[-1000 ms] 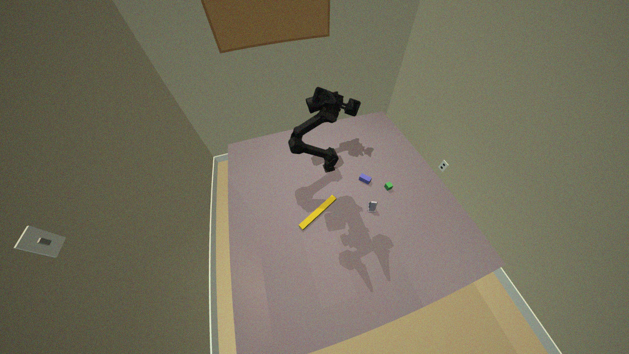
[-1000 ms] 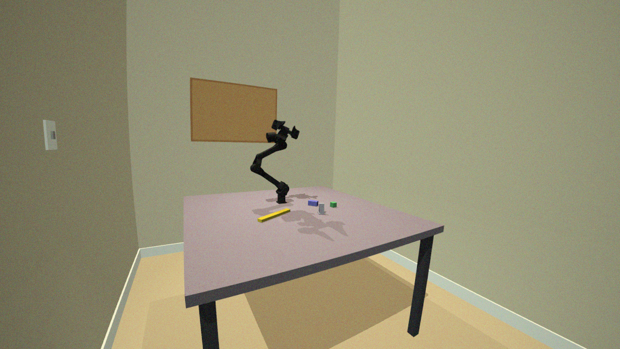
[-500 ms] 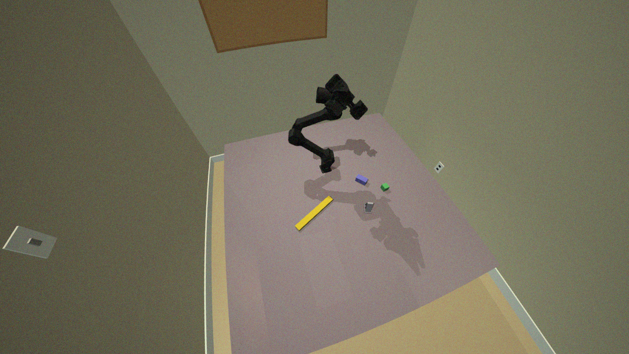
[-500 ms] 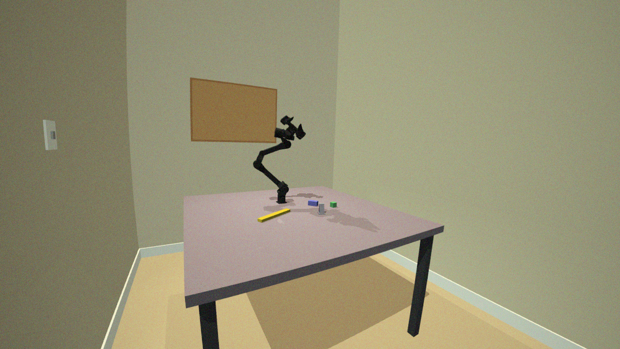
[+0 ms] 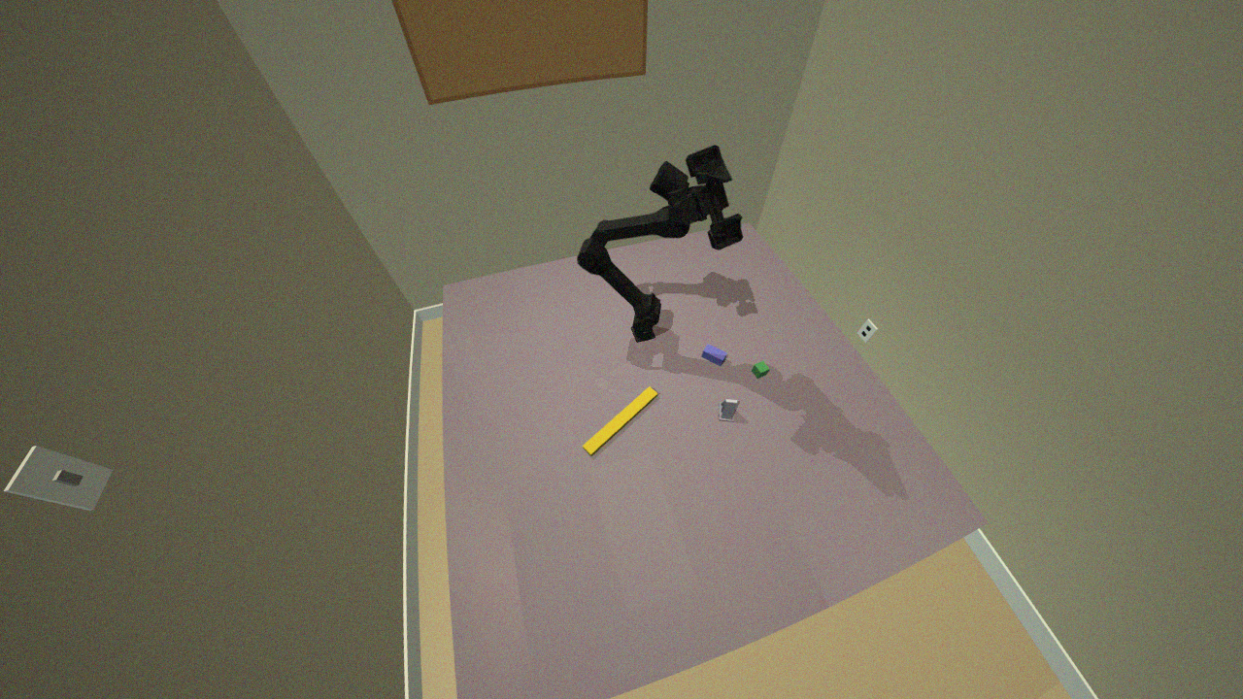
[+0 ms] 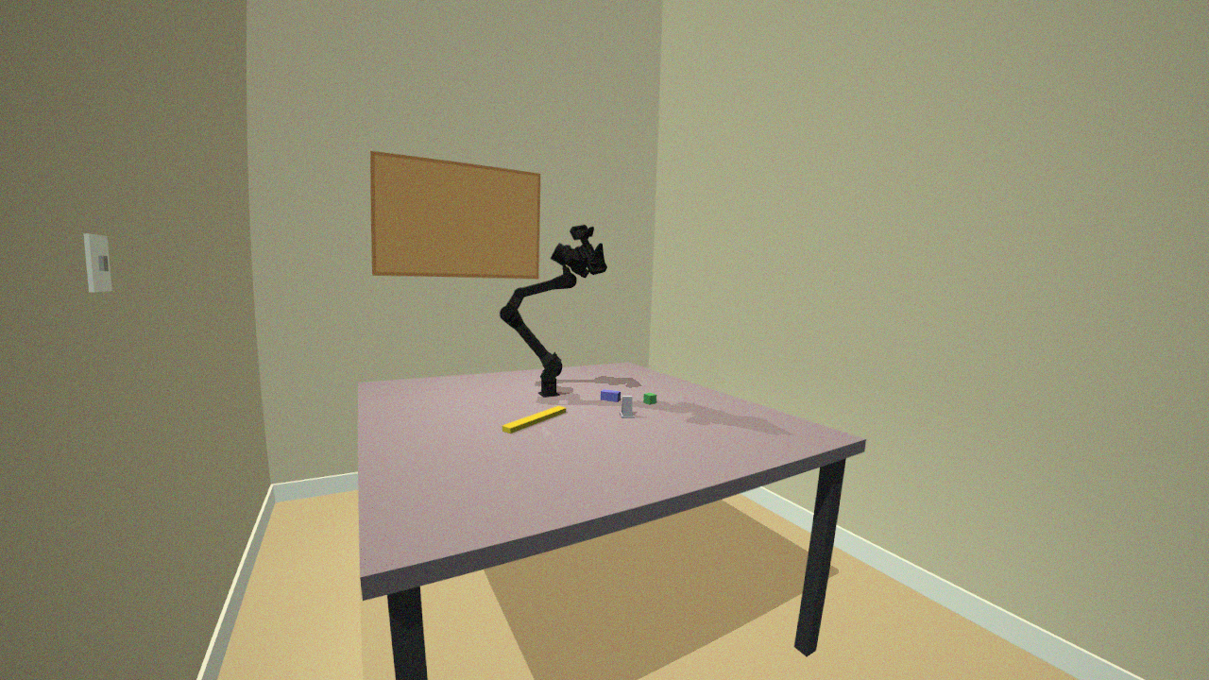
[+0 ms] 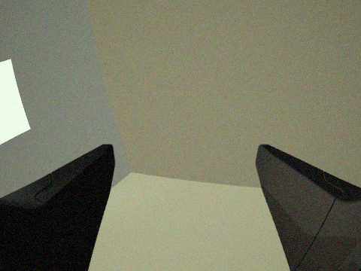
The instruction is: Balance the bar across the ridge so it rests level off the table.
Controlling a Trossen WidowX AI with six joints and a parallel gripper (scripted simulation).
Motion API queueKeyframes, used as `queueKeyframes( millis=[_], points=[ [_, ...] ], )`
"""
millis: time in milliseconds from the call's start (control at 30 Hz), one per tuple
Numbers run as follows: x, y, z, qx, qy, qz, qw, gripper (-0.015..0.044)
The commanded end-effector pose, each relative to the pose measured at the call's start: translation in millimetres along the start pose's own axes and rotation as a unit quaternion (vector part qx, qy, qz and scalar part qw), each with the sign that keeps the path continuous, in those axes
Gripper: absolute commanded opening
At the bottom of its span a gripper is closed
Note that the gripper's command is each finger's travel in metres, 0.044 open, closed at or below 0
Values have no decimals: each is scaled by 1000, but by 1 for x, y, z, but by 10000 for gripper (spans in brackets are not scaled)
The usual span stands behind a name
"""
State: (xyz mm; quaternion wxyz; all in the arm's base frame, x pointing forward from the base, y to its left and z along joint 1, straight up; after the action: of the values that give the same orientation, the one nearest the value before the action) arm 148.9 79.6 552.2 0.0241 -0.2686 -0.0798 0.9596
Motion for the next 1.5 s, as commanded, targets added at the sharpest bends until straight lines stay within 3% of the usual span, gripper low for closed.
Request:
queueKeyframes(
  millis=[0, 633, 1467],
  points=[
    [-9, -9, -8, 51, -2, 3, 999, 315],
    [-50, -27, -78, 259, -58, 17, 964, 315],
    [-98, 18, -204, 493, -239, 71, 833, 315]
  ],
)
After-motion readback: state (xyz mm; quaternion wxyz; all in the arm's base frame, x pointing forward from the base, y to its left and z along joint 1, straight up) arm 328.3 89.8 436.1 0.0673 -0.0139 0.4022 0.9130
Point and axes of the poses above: the point midway between the two fingers, 35 mm back from their tips, its own x axis back along the fingers, its own z axis across the jaws, y = z × x, the point moved 3 cm from there along x, back along the fingers, and after that the axes turned 5 degrees about x, right-handed, at the moved point
